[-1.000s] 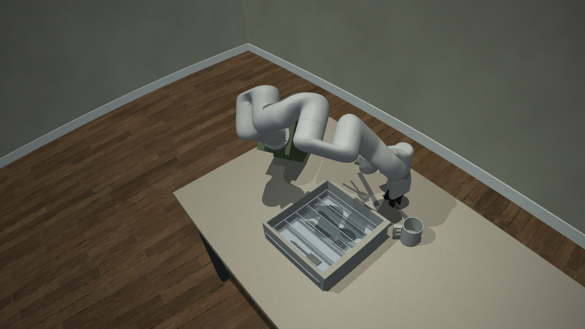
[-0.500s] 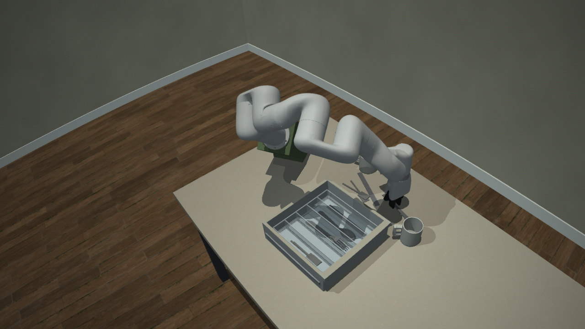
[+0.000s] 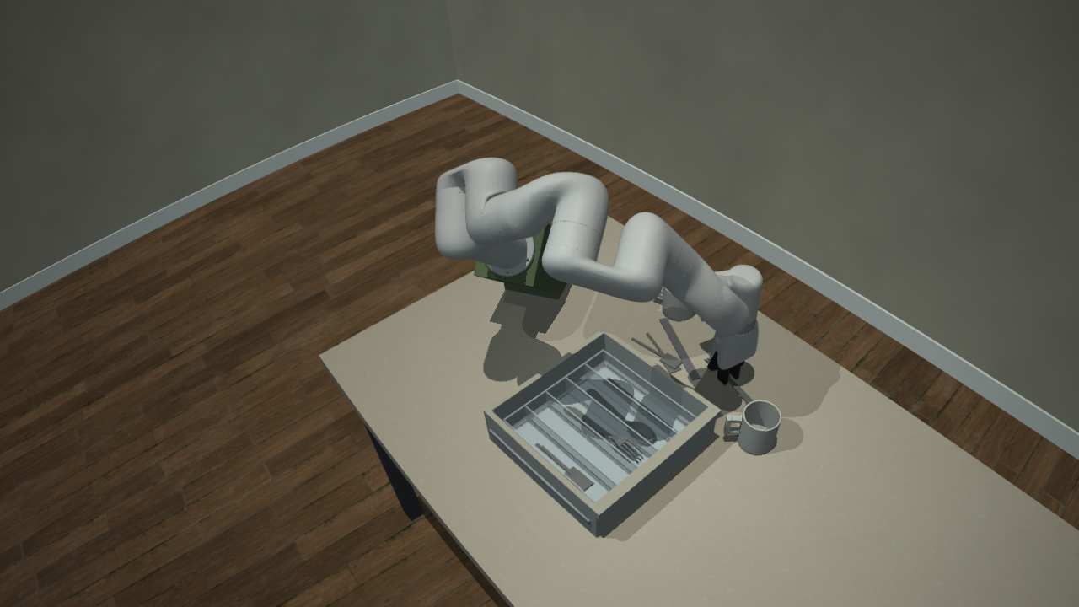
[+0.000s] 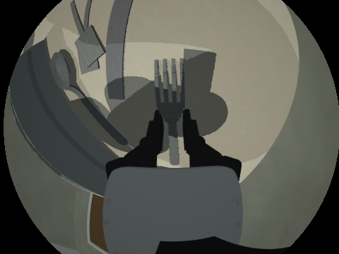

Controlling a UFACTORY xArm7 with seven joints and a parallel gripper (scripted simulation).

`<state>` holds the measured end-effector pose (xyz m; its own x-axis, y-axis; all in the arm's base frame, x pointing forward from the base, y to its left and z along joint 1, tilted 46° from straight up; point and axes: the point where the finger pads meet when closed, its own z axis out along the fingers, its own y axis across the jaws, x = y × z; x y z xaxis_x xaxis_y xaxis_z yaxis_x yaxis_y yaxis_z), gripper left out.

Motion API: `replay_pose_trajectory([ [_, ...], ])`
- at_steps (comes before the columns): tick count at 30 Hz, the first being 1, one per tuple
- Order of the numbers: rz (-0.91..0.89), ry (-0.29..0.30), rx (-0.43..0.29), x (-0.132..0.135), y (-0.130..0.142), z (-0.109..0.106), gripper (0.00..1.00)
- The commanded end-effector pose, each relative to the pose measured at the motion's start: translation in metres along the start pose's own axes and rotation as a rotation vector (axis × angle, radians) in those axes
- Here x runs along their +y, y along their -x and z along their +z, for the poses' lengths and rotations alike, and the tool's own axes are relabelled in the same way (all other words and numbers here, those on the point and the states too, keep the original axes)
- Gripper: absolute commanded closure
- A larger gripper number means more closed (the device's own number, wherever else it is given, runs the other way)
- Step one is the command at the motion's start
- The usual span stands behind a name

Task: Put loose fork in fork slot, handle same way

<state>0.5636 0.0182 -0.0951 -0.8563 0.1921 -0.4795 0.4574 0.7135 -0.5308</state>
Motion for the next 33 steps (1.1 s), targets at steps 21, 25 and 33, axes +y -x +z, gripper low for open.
replay_pose_trajectory([
  [21, 0.000, 0.003, -0.002, 0.0011, 0.0005, 0.0004, 0.97],
  [25, 0.000, 0.003, -0.002, 0.0011, 0.0005, 0.0004, 0.97],
  [33, 0.000, 0.003, -0.002, 0.0011, 0.0005, 0.0004, 0.97],
])
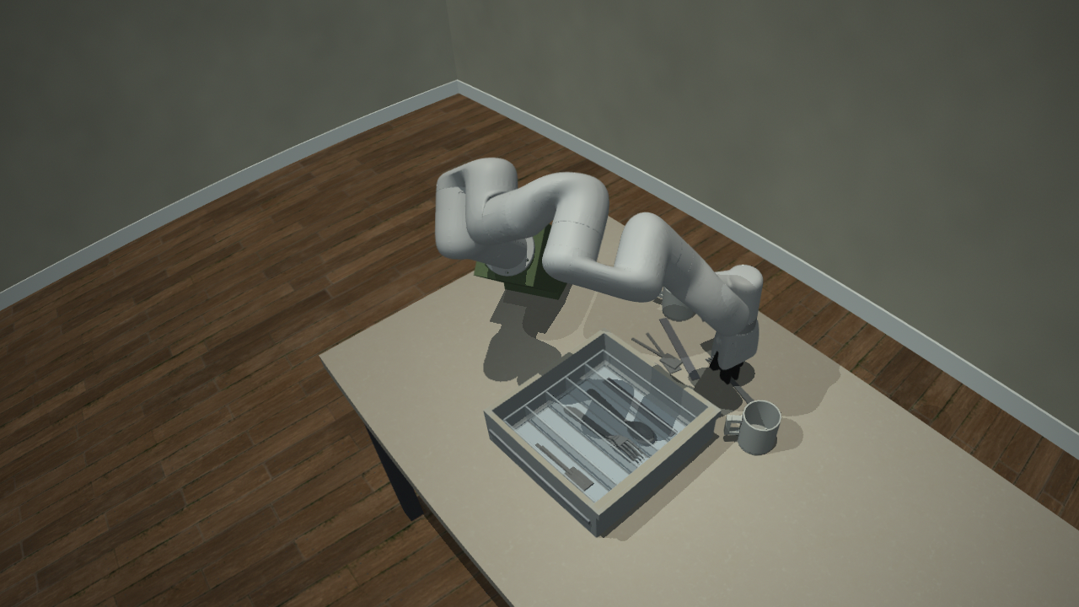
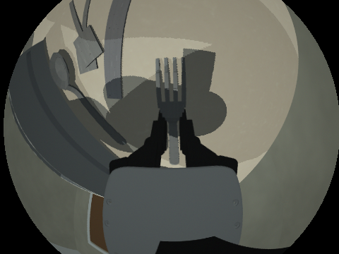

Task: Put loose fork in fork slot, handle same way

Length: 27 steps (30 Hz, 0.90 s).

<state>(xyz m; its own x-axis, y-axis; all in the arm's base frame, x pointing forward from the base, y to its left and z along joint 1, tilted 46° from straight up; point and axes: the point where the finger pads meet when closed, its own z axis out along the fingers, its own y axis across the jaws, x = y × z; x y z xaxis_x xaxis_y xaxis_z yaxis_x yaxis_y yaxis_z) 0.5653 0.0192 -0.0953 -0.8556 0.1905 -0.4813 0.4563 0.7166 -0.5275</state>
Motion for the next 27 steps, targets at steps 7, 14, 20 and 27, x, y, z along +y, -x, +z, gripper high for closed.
replay_pose_trajectory([
  [7, -0.001, -0.002, 0.001, -0.001, -0.001, 0.001, 0.97],
  [14, -0.001, -0.002, 0.001, -0.001, -0.001, 0.000, 0.97],
  [20, -0.001, -0.002, 0.001, -0.001, -0.001, -0.003, 0.97],
  [27, -0.001, -0.002, 0.001, 0.000, -0.001, -0.011, 0.97],
])
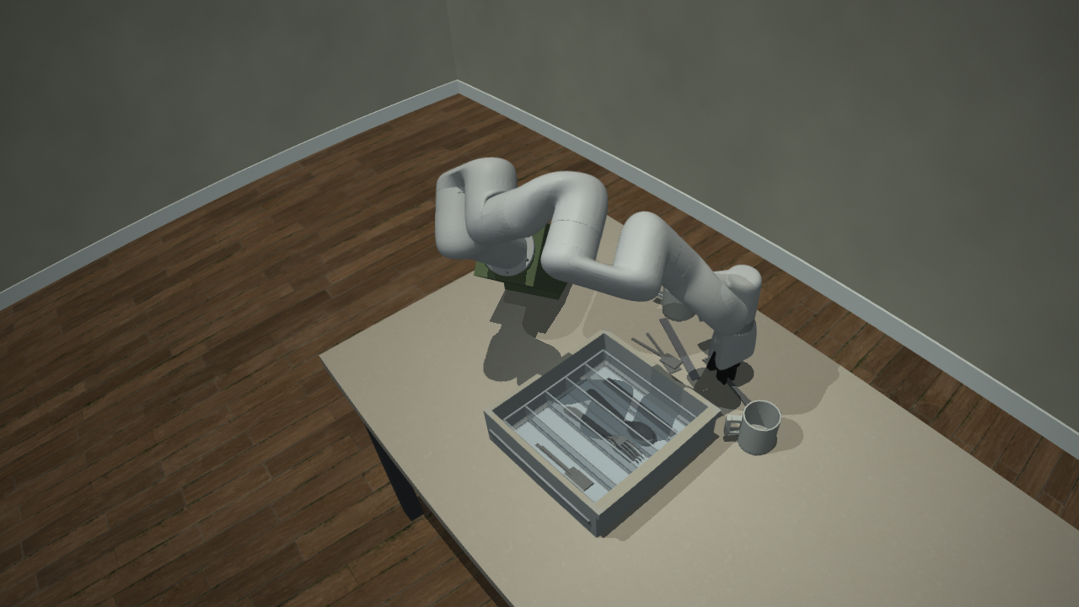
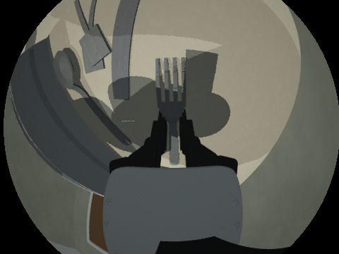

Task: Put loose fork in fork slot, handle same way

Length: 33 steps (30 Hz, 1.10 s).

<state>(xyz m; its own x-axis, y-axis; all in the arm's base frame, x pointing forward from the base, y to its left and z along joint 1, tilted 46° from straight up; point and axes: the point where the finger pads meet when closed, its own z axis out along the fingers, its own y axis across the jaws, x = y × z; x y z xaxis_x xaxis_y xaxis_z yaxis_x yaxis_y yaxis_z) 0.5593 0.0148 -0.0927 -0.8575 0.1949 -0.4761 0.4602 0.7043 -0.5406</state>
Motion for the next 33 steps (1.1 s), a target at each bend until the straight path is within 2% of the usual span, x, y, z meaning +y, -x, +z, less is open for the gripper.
replay_pose_trajectory([
  [1, 0.000, 0.016, -0.006, 0.007, 0.002, -0.014, 0.97],
  [7, 0.000, 0.016, -0.006, 0.006, 0.002, -0.035, 0.97],
  [14, 0.000, 0.016, -0.006, 0.006, 0.002, -0.070, 0.97],
  [16, 0.000, 0.016, -0.006, 0.006, 0.002, -0.070, 0.97],
  [29, 0.000, 0.016, -0.006, 0.005, 0.002, -0.141, 0.97],
  [33, 0.000, 0.016, -0.006, 0.004, 0.001, -0.149, 0.97],
])
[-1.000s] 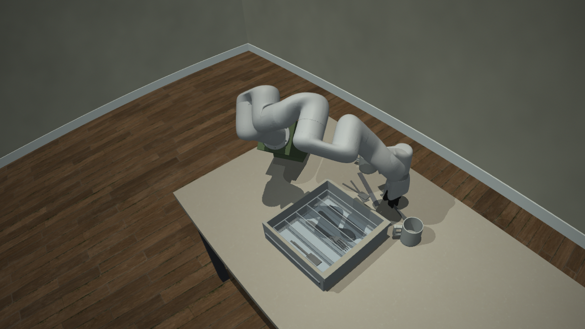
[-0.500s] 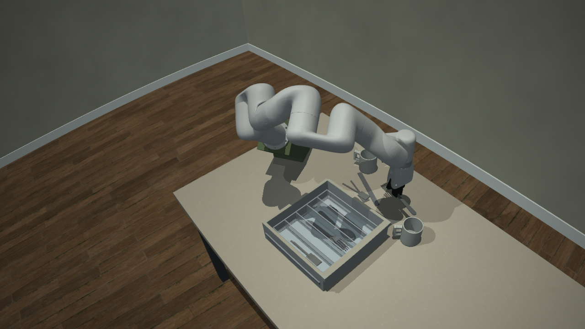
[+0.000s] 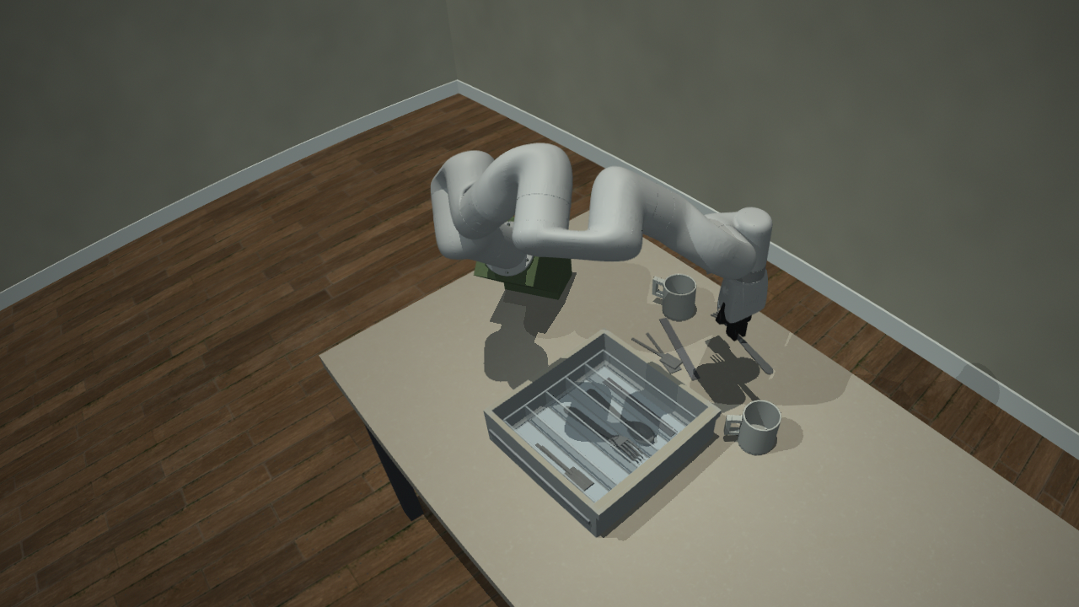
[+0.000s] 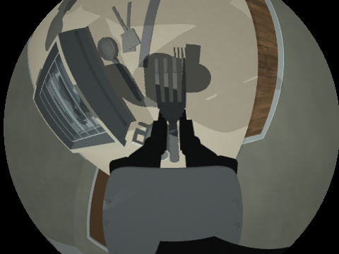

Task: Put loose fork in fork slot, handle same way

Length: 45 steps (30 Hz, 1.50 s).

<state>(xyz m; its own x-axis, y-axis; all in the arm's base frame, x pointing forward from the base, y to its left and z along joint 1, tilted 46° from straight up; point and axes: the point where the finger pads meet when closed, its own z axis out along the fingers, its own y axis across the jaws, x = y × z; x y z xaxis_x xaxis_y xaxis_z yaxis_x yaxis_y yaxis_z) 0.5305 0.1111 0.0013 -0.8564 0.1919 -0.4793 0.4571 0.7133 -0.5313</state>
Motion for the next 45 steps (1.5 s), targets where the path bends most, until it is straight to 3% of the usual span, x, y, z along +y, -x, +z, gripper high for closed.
replay_pose_trajectory([
  [1, 0.000, 0.003, -0.002, 0.001, 0.000, -0.015, 0.97],
  [12, 0.000, 0.003, -0.002, 0.001, 0.000, -0.037, 0.97],
  [39, 0.000, 0.003, -0.002, -0.001, 0.001, -0.039, 0.97],
  [42, 0.003, -0.004, -0.010, -0.024, 0.015, -0.043, 0.97],
  [45, 0.010, -0.017, -0.022, -0.073, 0.037, -0.050, 0.97],
])
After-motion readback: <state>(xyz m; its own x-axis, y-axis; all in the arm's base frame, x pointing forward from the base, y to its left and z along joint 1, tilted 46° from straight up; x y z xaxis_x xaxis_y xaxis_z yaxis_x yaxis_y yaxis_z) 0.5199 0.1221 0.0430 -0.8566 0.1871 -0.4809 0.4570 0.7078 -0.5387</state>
